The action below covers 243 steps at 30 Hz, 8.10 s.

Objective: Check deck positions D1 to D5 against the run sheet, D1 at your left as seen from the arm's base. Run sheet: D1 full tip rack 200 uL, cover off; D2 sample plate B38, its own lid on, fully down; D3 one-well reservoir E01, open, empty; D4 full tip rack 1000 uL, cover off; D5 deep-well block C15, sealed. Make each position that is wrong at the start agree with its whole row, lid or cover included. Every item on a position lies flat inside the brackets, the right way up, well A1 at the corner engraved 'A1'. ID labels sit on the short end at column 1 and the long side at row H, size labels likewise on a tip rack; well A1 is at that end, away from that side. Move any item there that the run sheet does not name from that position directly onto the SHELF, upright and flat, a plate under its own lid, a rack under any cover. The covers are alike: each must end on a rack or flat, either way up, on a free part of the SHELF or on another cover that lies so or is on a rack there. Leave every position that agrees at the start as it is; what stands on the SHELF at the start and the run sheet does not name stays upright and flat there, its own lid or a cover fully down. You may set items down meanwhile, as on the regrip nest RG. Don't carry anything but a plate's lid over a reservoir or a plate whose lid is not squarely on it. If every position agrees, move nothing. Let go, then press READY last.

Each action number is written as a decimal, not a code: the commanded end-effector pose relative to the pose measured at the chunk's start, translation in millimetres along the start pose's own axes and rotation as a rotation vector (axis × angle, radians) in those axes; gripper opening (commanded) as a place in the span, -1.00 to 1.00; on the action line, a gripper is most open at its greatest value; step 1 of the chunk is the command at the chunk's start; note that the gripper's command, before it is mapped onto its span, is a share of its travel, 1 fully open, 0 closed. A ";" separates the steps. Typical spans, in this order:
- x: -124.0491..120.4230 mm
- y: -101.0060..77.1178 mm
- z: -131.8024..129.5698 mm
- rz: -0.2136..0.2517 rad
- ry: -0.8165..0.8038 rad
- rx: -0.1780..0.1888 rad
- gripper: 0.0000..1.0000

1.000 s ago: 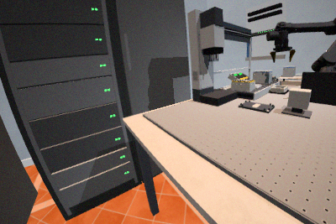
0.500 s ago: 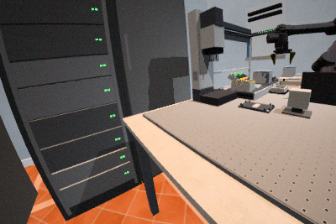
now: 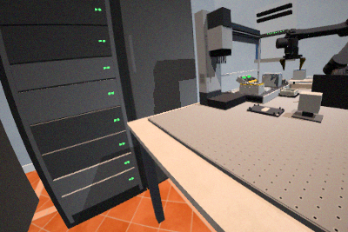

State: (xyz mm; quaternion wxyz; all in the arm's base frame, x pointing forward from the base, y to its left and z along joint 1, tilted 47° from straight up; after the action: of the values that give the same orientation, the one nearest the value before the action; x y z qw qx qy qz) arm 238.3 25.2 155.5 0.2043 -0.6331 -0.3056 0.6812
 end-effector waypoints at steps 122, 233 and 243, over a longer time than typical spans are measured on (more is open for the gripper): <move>0.6 153.8 -14.7 -0.008 -0.007 -0.030 1.00; -5.0 83.3 -20.0 -0.015 0.023 -0.054 -1.00; -5.0 69.2 -19.7 -0.017 0.024 -0.055 -1.00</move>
State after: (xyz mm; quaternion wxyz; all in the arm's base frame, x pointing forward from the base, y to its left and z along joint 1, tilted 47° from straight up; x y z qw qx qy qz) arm 252.0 -37.1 94.0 0.1987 -0.6257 -0.3156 0.6851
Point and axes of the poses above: the point where the finger pads meet when closed, its own y axis out along the fingers, its own z axis across the jaws, x = y × z, the point moved 2 cm from there along -y, back along the fingers, and after that the axes turned 3 degrees about -y, right-handed, at the moved point
